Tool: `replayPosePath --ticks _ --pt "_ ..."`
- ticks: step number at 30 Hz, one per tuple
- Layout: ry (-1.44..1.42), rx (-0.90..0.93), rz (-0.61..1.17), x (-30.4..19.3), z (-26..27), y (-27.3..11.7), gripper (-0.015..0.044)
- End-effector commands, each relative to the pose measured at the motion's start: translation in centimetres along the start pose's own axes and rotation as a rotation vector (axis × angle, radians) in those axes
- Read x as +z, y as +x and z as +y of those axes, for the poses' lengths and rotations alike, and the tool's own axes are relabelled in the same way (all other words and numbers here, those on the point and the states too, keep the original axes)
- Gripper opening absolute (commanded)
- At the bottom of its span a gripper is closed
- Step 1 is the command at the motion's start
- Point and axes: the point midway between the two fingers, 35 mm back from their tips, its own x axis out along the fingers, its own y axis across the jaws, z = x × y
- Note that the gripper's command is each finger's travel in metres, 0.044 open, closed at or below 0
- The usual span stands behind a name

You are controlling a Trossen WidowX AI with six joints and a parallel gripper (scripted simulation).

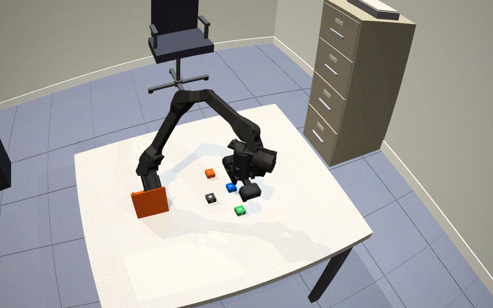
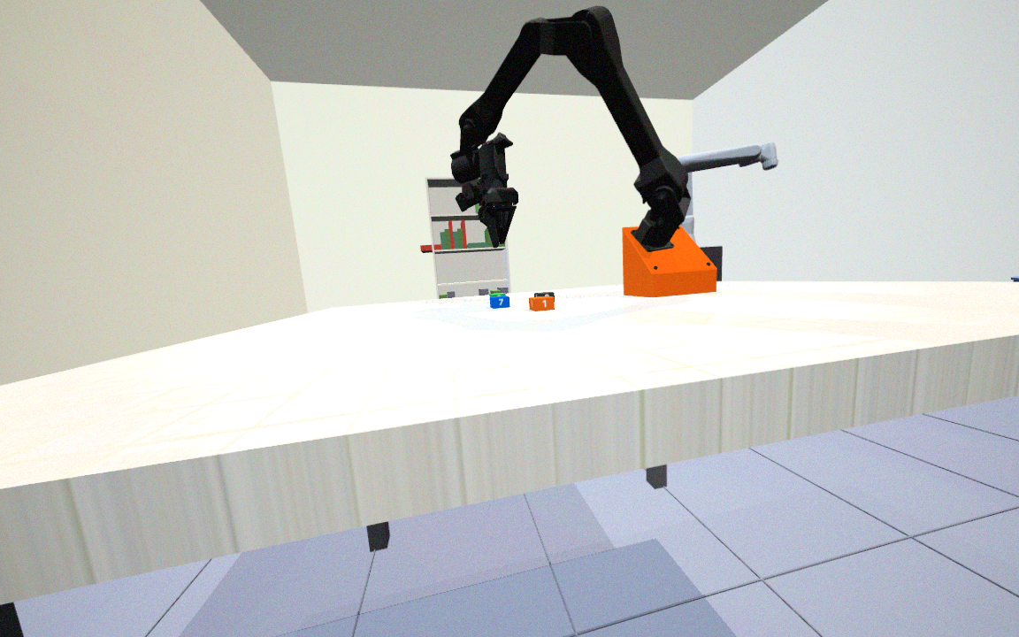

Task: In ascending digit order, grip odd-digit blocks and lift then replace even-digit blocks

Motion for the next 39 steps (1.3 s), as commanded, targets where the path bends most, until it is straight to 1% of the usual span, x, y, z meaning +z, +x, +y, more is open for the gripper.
replayPosePath --ticks 1,12,17,21,23,39 --pt "-0.001 0.003 -0.003 0.2 0.2 0.0 0.04" --pt "-0.001 0.003 -0.003 0.2 0.4 0.0 0.04" --pt "0.001 0.006 -0.001 -2.4 5.2 -0.5 0.04" --pt "0.003 0.008 0.0 -5.3 9.2 -0.2 0.04" --pt "0.003 0.009 0.001 -6.4 10.4 0.0 0.04" --pt "0.004 0.009 0.001 -6.5 10.6 0.1 0.04"
